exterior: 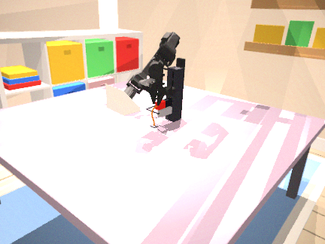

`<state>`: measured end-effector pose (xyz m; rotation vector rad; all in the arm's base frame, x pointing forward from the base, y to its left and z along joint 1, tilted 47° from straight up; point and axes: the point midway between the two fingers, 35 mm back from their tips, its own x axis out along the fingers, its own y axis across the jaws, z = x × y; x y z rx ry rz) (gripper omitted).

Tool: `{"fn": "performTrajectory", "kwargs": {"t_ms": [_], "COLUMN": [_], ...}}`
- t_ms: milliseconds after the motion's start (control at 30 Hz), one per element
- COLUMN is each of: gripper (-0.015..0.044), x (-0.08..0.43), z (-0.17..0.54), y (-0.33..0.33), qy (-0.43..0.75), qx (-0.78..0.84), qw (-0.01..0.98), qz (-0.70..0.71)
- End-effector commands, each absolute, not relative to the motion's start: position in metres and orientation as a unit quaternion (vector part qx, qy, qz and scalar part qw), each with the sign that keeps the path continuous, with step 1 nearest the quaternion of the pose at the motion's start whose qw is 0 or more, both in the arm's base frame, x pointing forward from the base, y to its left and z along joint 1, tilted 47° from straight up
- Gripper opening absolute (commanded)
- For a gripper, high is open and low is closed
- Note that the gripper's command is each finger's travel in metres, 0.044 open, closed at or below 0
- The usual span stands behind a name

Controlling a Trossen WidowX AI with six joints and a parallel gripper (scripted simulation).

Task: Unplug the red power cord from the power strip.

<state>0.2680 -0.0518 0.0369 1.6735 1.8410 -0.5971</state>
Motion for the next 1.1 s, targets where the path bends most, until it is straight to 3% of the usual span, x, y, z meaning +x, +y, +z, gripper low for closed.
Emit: {"fn": "performTrajectory", "kwargs": {"t_ms": [0, 67, 633, 767, 1067], "gripper": [0.0000, 0.0000, 0.0440, 0.0440, 0.0440], "x": [0.269, 0.269, 0.271, 0.274, 0.274], "z": [0.027, 0.025, 0.017, -0.005, -0.007], "y": [-0.072, -0.075, -0.084, -0.115, -0.117], "qy": [0.679, 0.679, 0.679, 0.679, 0.679], "qx": [0.629, 0.629, 0.629, 0.629, 0.629], "qw": [0.296, 0.296, 0.296, 0.296, 0.296], "qz": [-0.236, -0.236, -0.236, -0.236, -0.236]}}
